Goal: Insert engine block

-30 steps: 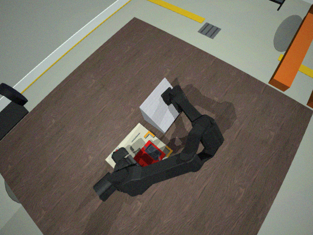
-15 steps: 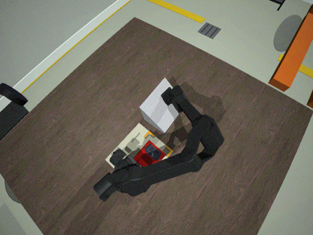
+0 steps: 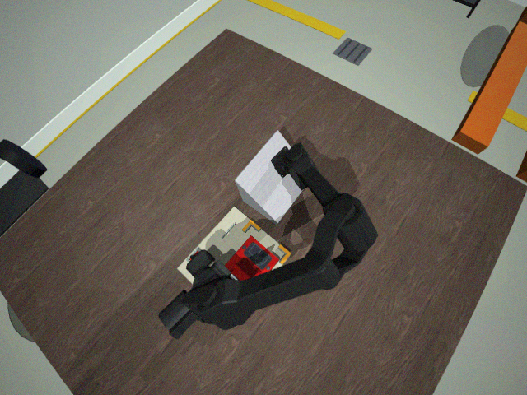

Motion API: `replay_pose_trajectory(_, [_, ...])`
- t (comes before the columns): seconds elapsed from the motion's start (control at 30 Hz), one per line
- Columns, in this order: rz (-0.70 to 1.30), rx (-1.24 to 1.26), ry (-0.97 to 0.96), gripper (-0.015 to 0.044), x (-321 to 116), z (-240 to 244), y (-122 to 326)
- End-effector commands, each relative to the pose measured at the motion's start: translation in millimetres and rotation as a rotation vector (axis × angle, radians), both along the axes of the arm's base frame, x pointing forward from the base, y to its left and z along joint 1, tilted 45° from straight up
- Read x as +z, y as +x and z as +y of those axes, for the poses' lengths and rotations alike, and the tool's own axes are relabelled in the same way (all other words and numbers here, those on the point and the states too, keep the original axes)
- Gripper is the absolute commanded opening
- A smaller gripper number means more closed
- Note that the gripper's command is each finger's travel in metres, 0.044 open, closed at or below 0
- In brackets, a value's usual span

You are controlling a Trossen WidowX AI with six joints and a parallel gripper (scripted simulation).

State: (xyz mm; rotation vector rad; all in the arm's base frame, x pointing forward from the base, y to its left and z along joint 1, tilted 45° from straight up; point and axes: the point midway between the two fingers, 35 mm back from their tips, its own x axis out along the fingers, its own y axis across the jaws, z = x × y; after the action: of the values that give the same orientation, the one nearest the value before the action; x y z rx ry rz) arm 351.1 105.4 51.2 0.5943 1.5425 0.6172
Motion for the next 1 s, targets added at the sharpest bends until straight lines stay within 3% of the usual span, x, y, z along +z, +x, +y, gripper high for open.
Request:
replay_pose_trajectory(0.0, [0.030, -0.032, 0.002, 0.0160, -0.5, 1.2, 0.0])
replay_pose_trajectory(0.3, [-0.049, 0.049, 0.009, 0.0160, -1.8, 2.5, 0.1])
replay_pose_trajectory(0.97, [-0.021, 0.020, 0.007, 0.0160, -4.6, 5.3, -0.1])
